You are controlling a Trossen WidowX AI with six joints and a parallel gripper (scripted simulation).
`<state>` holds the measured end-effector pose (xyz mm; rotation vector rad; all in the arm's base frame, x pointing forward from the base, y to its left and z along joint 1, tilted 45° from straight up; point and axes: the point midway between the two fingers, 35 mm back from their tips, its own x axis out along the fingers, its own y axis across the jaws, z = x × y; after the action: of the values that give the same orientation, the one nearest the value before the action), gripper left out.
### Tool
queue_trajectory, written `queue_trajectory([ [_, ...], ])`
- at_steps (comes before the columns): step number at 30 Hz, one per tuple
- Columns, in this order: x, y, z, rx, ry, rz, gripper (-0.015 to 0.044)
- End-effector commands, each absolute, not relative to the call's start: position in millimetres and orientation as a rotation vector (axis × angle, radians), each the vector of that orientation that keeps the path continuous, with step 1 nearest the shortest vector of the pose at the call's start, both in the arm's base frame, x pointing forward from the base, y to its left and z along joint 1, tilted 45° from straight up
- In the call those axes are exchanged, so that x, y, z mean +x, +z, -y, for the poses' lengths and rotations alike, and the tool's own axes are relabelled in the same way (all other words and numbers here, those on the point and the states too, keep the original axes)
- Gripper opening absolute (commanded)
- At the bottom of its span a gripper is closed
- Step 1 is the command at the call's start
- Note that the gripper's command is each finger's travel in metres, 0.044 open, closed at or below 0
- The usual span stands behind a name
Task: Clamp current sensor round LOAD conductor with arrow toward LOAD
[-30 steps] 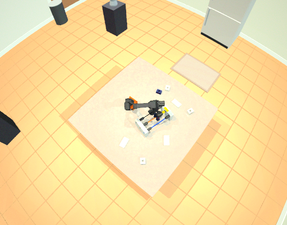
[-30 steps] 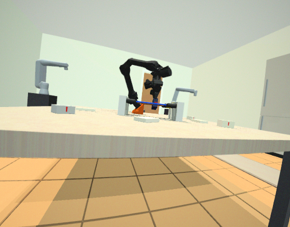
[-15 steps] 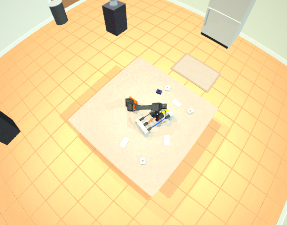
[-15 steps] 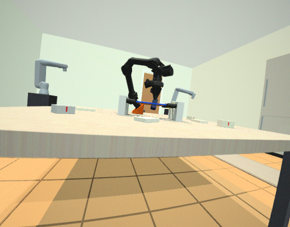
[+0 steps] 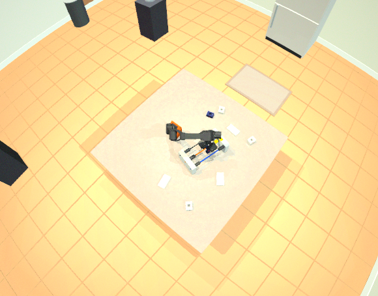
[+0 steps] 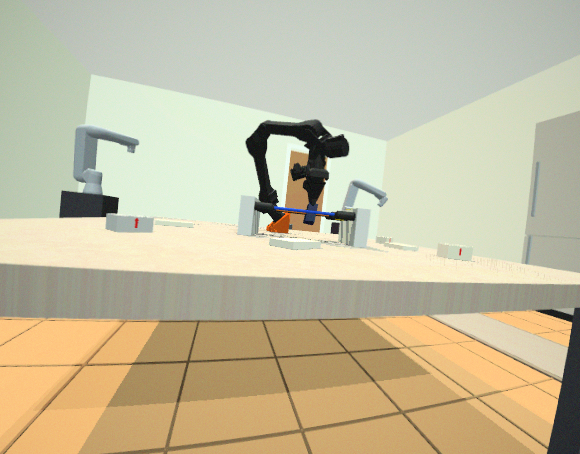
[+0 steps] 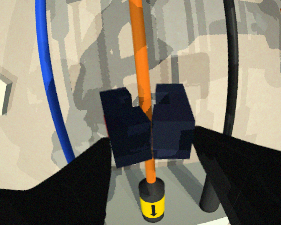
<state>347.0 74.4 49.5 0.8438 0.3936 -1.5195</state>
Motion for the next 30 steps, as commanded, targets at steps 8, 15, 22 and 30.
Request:
queue_trajectory([
  [8, 348, 50, -74, 0.844, -1.515, -0.389, 0.0440],
  [15, 349, 34, -59, 0.846, -1.519, -0.389, 0.0440],
  [22, 349, 26, -51, 0.846, -1.521, -0.389, 0.0440],
  [30, 350, 19, -43, 0.846, -1.521, -0.389, 0.0440],
])
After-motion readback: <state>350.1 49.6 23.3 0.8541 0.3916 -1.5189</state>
